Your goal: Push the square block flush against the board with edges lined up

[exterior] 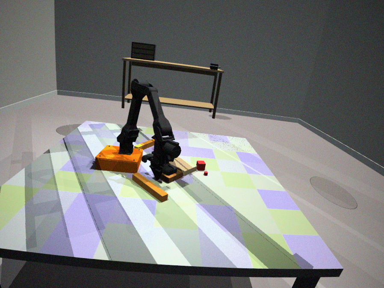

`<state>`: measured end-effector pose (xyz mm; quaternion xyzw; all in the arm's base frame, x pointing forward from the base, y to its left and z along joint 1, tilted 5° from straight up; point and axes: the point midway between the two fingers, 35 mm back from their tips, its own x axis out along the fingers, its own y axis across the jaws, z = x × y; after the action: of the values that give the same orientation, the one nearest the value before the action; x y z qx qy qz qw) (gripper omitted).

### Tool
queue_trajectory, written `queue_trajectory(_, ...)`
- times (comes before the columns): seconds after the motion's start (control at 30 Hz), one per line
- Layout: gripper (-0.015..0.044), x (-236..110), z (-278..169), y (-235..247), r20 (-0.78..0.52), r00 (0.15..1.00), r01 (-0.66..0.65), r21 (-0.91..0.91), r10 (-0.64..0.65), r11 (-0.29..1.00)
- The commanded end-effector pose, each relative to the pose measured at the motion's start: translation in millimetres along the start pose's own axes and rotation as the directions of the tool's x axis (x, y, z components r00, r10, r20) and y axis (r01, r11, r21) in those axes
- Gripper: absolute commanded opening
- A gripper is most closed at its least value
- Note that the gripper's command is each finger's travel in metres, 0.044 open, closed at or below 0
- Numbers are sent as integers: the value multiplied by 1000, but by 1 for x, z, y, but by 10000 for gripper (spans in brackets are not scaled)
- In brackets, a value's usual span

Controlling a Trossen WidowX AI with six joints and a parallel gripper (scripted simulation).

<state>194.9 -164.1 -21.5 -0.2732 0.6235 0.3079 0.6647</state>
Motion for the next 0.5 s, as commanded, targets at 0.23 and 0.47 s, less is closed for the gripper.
queue_trajectory(0.23,0,0,13,-2,2,1000,2,-6,-2,1000)
queue_trajectory(0.47,0,0,22,-2,3,1000,2,-6,-2,1000)
